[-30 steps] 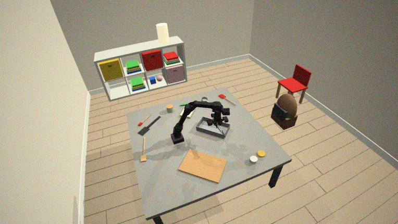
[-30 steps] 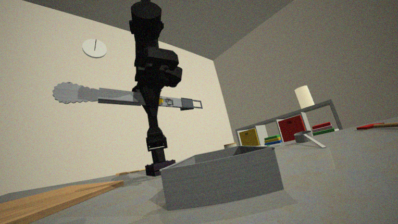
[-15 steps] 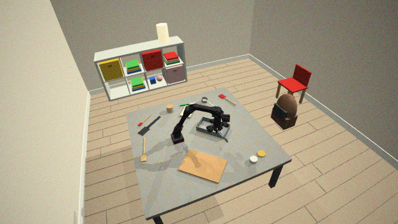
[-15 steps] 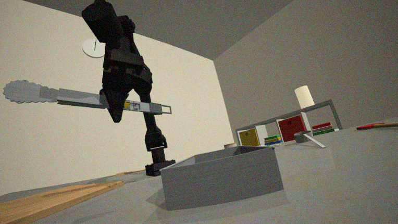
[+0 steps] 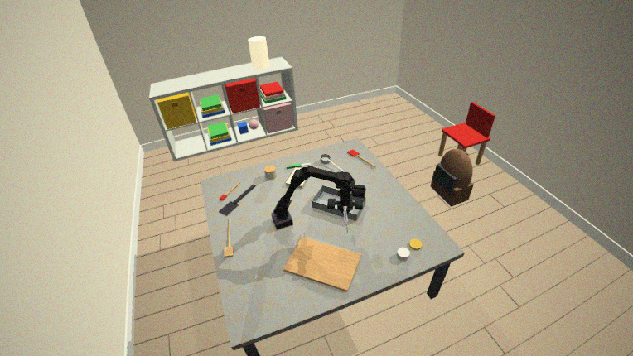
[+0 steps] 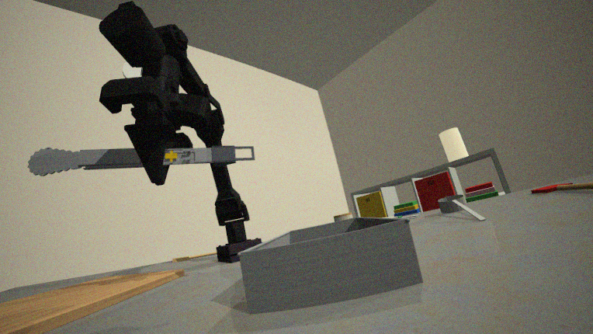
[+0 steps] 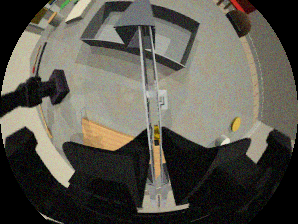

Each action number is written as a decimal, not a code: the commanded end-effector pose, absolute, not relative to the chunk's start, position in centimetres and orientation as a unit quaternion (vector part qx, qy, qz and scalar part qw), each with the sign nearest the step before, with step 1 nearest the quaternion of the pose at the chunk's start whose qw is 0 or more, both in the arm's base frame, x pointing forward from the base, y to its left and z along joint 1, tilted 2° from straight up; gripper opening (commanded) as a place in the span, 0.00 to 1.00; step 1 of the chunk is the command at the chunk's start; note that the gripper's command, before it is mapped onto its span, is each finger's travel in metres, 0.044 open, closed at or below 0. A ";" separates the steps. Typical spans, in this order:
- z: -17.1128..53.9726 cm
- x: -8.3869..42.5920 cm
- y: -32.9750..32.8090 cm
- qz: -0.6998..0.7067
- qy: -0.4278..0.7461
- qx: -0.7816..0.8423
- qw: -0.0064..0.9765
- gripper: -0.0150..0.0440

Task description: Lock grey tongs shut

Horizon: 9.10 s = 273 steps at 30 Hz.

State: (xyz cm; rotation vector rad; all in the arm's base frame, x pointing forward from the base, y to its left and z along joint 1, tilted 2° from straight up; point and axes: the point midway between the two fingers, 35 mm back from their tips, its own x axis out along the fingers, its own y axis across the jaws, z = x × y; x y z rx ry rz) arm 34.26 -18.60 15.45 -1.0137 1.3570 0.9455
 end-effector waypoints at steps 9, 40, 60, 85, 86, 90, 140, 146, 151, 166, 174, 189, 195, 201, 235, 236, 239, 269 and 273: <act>15.5 33.2 -20.6 0.270 0.649 -0.308 0.641 0.00; 15.7 29.9 -25.3 -0.154 0.687 0.116 0.700 0.00; 15.8 27.5 -28.2 -0.408 0.575 0.376 0.601 0.00; 16.0 24.1 -31.2 -0.634 0.313 0.614 0.351 0.00; 16.0 23.9 -31.3 -0.640 0.301 0.621 0.338 0.00; 16.1 23.4 -31.8 -0.662 0.249 0.646 0.288 0.00; 16.3 17.0 -35.8 -0.637 -0.314 0.649 -0.274 0.00; 16.2 17.0 -36.0 -0.627 -0.319 0.656 -0.272 0.00; 15.8 17.2 -36.6 -0.599 -0.331 0.678 -0.268 0.00; 14.8 17.5 -38.0 -0.510 -0.364 0.739 -0.247 0.00; 14.6 17.5 -38.5 -0.462 -0.378 0.768 -0.231 0.00; 14.5 17.2 -38.5 -0.372 -0.397 0.817 -0.189 0.00; 14.6 16.9 -38.2 -0.336 -0.403 0.834 -0.170 0.00; 14.7 16.6 -37.8 -0.300 -0.408 0.849 -0.150 0.00; 15.6 14.9 -33.5 -0.156 -0.414 0.896 -0.046 0.00; 15.6 14.9 -33.5 -0.156 -0.414 0.896 -0.046 0.00; 15.6 14.9 -33.5 -0.156 -0.414 0.896 -0.046 0.00; 15.5 15.0 -33.9 -0.164 -0.414 0.893 -0.054 0.00; 15.4 15.3 -34.7 -0.185 -0.414 0.888 -0.069 0.00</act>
